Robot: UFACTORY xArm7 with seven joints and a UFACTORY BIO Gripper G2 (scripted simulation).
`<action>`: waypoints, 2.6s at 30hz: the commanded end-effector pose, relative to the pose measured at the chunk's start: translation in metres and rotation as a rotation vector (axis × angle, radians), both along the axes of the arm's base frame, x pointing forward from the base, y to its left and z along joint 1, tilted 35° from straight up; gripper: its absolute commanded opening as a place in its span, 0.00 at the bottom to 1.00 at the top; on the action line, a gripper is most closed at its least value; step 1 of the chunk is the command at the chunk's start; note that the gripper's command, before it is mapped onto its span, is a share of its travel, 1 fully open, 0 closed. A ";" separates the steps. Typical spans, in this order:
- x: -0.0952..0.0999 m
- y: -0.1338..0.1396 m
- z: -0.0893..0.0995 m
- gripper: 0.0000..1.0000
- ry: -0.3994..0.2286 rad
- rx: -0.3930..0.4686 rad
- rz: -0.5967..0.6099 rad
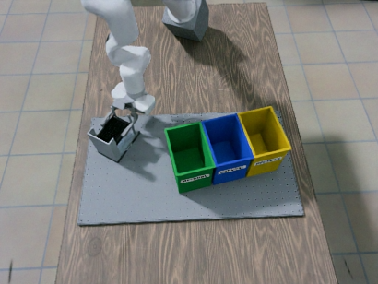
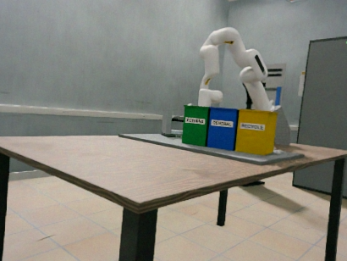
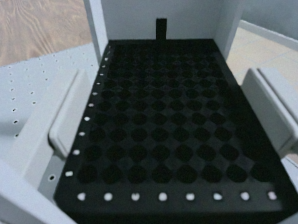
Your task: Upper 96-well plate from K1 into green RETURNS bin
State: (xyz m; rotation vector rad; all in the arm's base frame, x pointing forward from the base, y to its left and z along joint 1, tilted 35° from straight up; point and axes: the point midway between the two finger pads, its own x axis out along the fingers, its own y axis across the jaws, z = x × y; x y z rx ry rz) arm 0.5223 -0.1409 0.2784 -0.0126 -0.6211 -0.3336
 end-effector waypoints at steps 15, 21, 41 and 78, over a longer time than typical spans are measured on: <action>-0.016 0.003 0.024 0.00 -0.001 0.002 0.001; -0.020 0.004 0.030 0.00 -0.001 0.002 0.001; -0.037 0.007 0.054 0.00 -0.001 0.002 0.001; -0.068 0.013 0.099 0.00 -0.001 0.002 0.001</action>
